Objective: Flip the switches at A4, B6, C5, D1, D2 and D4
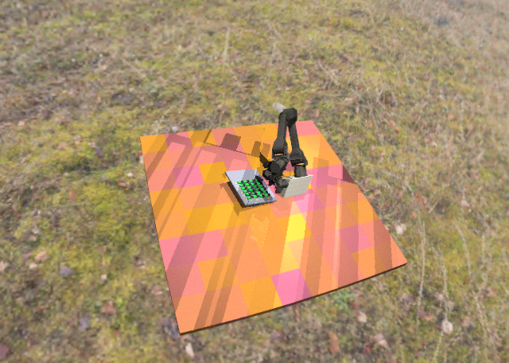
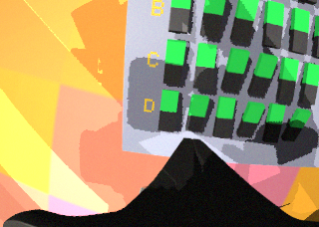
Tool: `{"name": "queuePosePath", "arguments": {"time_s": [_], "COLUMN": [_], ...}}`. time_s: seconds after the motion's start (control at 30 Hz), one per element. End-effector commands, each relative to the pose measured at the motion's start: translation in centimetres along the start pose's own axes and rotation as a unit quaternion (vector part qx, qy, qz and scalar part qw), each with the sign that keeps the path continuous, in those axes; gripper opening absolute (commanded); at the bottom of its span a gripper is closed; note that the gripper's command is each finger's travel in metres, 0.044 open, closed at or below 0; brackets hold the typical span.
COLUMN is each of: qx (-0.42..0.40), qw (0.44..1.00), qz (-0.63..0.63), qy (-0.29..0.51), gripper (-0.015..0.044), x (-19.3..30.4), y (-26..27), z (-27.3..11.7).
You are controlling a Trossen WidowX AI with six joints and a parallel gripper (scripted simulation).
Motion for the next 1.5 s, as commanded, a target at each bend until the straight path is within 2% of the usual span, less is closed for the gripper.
{"name": "queuePosePath", "arguments": {"time_s": [0.0,0.07,0.23,0.97,1.47], "qx": [0.003,0.003,0.007,0.007,0.007], "qw": [1.0,1.0,1.0,1.0,1.0], "qz": [-0.001,-0.001,0.0,0.0,0.0], "qy": [0.0,0.001,0.013,0.013,0.012], "gripper": [0.0,0.0,0.0,0.0,0.0], "x": [-0.1,-0.2,-0.3,-0.3,-0.3], "y": [-1.1,-1.1,-1.2,-1.2,-1.2], "z": [-0.1,0.1,3.4,5.8,5.9]}}
Point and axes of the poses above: the point midway between the two fingers, 35 mm back from their tips, its own z axis out along the fingers, its own y axis across the jaws, x = y × z, the point moved 3 cm from there along -z, back along the fingers, and after that the axes turned 14 degrees about z, right-handed, at the moved point
